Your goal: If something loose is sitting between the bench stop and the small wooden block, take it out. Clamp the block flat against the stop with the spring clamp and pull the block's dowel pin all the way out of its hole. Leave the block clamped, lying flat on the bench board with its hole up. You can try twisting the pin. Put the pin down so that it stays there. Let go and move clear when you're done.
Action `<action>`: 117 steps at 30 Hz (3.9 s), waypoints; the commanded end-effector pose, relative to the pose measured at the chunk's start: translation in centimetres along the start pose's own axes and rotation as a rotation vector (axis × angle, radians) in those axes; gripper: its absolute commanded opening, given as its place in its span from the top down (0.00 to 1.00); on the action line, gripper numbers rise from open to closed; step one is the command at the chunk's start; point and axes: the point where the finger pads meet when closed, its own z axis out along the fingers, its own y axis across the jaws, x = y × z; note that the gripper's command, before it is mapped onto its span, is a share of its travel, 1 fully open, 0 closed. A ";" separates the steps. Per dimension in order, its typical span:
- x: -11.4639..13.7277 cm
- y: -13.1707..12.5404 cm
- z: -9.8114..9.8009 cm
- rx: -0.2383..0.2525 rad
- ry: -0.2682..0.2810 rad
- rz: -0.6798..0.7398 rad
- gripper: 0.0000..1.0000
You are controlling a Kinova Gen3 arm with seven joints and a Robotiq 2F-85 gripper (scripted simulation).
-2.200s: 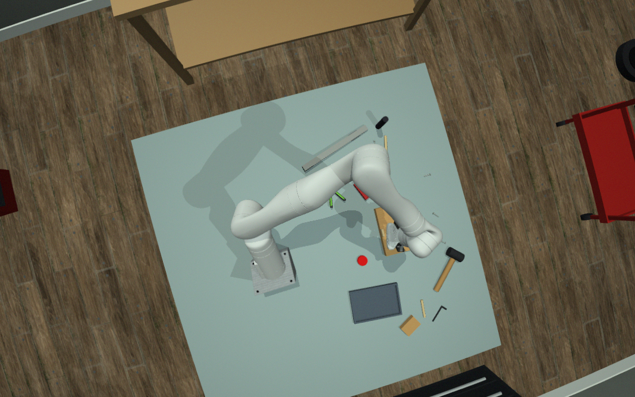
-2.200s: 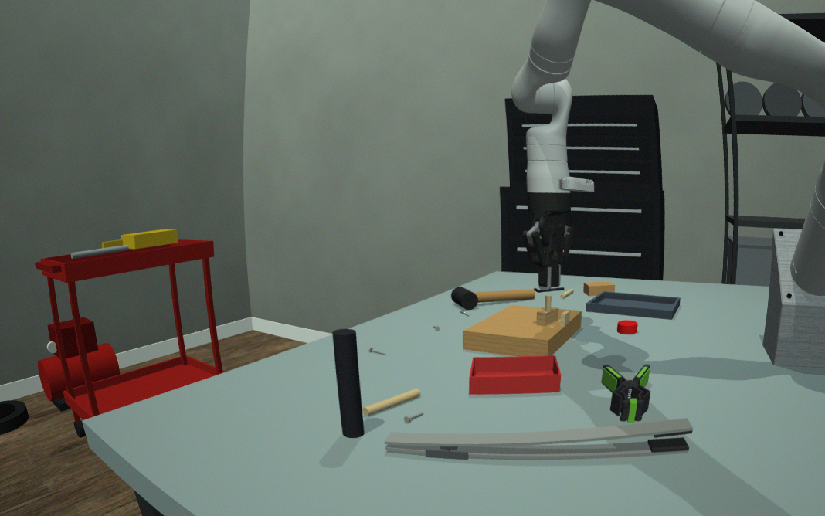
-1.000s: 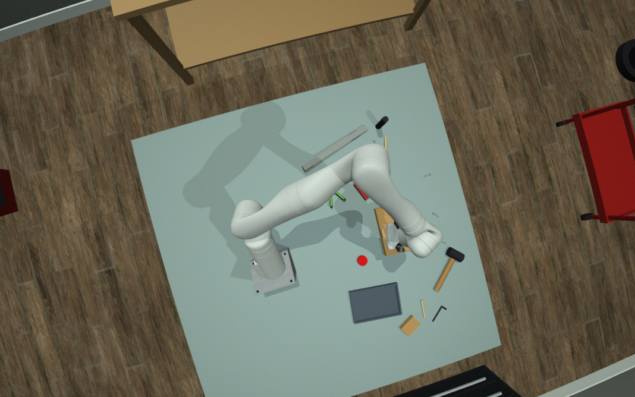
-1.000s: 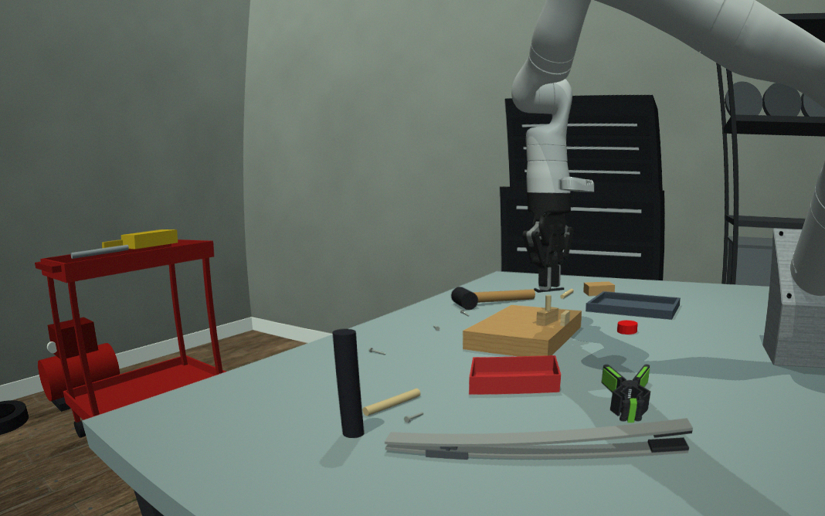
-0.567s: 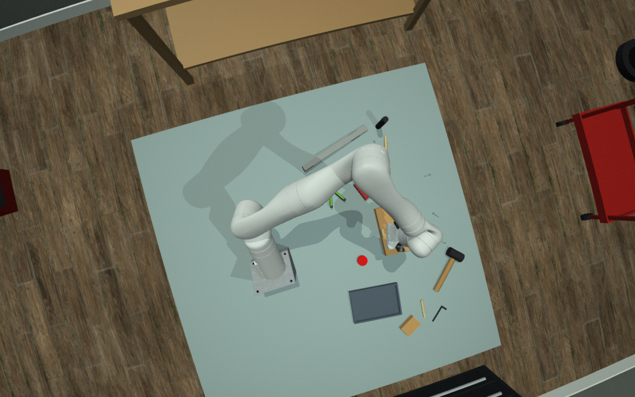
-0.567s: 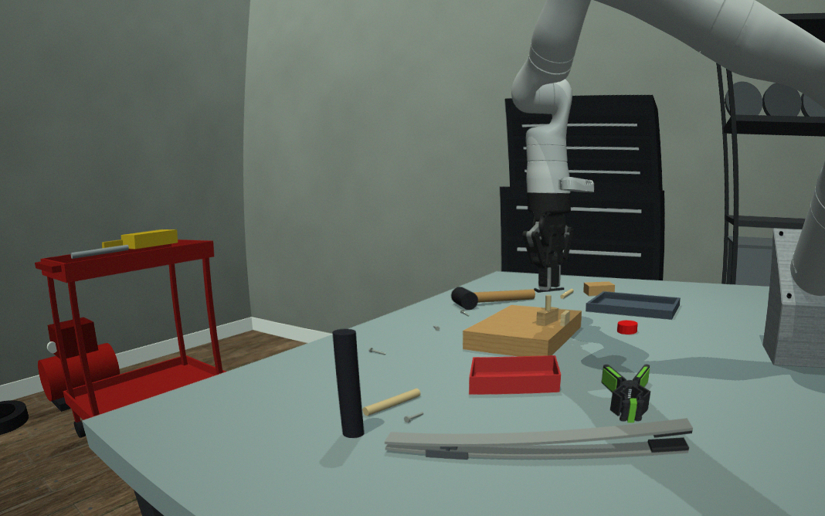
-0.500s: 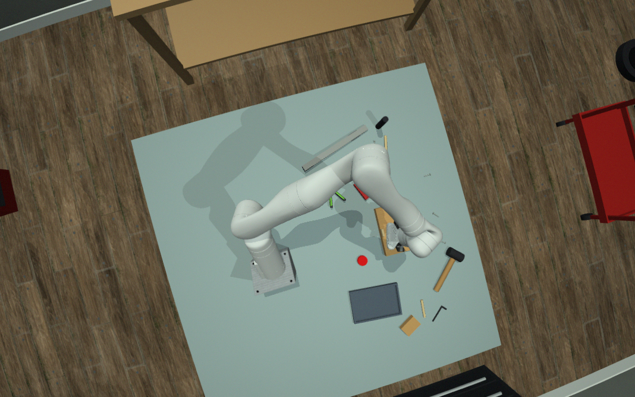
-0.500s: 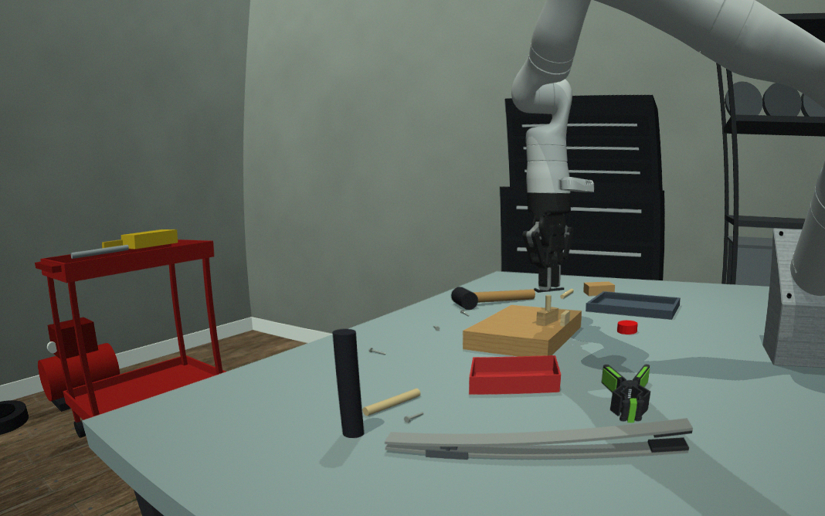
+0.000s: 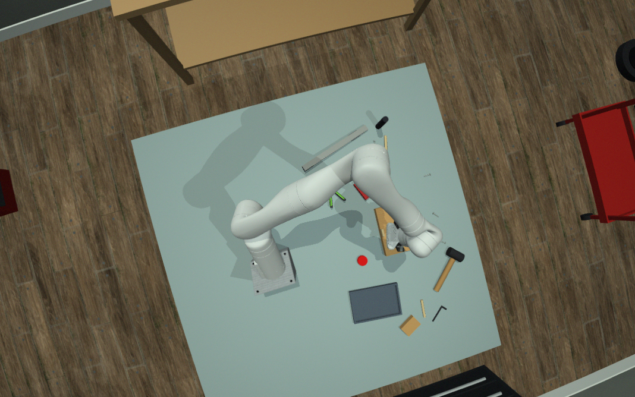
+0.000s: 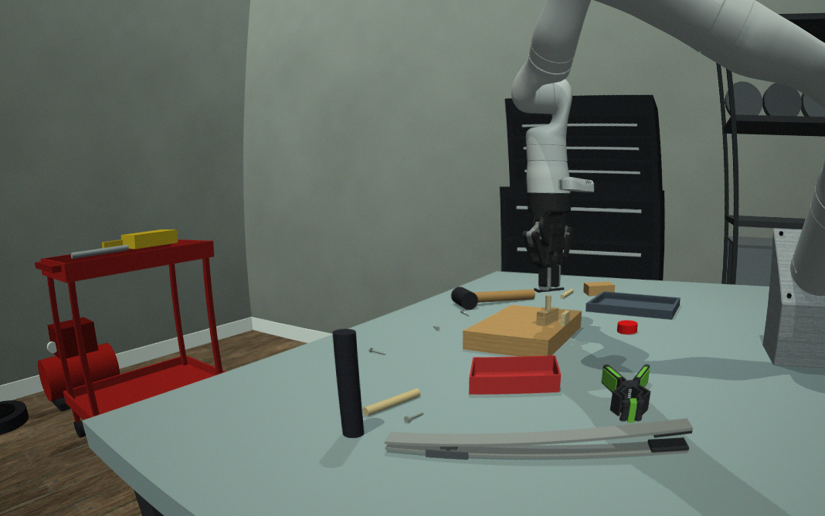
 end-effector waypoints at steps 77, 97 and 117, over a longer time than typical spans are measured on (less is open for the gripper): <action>-0.5 0.2 0.4 0.002 -0.010 -0.005 0.66; -0.5 0.2 2.0 0.002 -0.010 -0.005 0.66; -0.5 0.2 3.4 0.002 -0.010 -0.005 0.66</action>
